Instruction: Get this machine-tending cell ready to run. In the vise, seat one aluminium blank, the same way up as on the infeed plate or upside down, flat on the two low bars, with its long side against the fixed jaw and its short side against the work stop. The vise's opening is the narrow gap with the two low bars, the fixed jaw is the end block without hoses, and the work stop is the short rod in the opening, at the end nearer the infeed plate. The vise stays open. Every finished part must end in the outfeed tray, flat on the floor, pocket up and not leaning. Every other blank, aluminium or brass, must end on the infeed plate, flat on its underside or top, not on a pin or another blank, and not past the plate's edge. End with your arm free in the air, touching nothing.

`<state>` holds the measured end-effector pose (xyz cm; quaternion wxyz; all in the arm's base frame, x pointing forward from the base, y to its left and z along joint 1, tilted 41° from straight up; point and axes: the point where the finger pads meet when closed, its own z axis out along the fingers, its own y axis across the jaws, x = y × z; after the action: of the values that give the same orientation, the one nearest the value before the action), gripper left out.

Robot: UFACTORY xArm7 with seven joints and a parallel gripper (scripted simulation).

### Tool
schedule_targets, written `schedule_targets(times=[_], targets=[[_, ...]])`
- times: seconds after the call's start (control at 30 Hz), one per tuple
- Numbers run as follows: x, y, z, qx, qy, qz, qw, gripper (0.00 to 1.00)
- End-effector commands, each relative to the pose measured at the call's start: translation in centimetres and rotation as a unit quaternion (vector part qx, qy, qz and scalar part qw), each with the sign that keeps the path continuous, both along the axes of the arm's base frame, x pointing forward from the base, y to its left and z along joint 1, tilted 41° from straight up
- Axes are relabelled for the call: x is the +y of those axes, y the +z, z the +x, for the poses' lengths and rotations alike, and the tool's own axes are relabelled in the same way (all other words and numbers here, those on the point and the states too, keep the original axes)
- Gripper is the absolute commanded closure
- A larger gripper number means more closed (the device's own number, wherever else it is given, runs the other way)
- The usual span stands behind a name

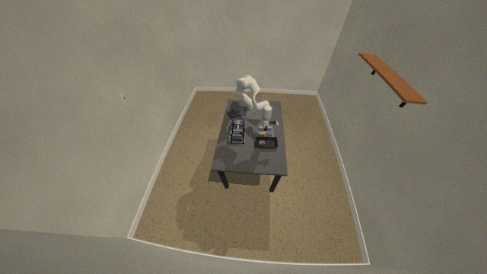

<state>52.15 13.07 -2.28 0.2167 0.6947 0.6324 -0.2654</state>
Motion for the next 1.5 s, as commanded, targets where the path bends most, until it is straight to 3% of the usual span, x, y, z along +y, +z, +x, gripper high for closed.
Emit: schedule_targets(times=[0.0, 0.93, 1.47], targets=[[-0.8, -0.6, 3.8, 0.009, -0.005, -0.003, 1.000, 1.00], [-1.8, -1.7, 4.2, 0.011, -0.004, -0.002, 1.000, 1.00], [-3.6, -3.9, 3.9, 0.011, -0.004, -0.002, 1.000, 1.00]])
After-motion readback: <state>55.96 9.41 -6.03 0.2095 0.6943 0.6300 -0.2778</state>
